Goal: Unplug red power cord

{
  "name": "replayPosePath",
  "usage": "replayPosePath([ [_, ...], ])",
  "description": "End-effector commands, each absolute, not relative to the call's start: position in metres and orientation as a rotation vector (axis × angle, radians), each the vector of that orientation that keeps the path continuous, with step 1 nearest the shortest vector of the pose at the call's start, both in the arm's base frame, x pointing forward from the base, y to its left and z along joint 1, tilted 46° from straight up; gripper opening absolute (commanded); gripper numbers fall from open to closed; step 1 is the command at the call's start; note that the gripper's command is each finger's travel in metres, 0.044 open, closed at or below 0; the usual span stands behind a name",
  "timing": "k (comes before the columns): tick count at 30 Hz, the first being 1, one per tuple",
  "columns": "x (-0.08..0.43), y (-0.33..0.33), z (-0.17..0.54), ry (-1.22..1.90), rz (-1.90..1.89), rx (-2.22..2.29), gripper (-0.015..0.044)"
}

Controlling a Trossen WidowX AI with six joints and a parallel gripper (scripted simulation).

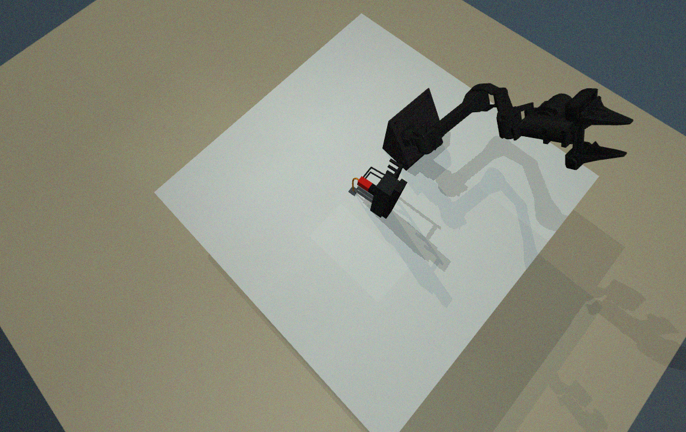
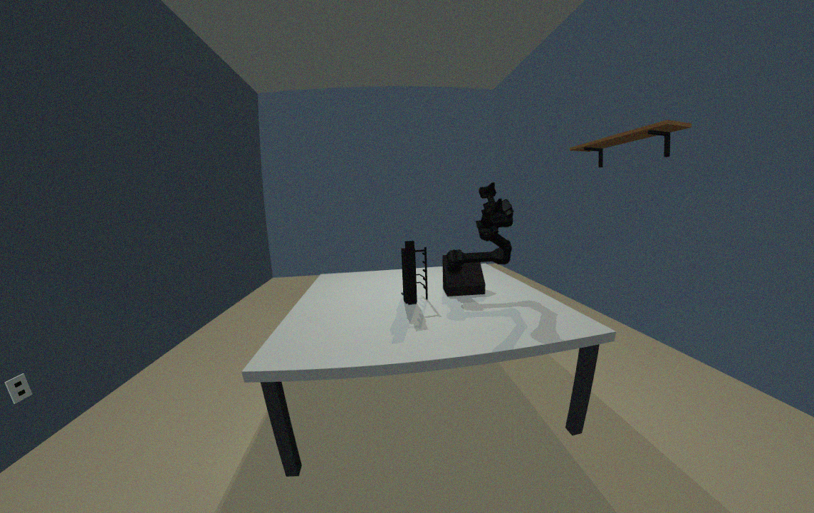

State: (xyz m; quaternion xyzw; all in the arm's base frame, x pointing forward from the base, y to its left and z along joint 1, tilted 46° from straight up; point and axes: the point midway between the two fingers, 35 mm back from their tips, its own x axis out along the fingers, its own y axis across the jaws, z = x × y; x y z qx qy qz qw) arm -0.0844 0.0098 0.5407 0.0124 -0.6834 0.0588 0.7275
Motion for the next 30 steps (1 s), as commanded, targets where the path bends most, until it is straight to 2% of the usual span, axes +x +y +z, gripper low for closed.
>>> replayPosePath([
  [1, -0.082, 0.010, 0.541, -1.497, 0.130, 0.027, 0.0374],
  [9, 0.046, 0.018, 0.547, -1.089, 0.145, 0.021, 0.0164],
  [21, 0.235, -0.002, 0.470, -0.387, 0.130, 0.155, 0.0160],
  [30, 0.326, -0.031, 0.355, 0.158, 0.067, 0.376, 0.0160],
])
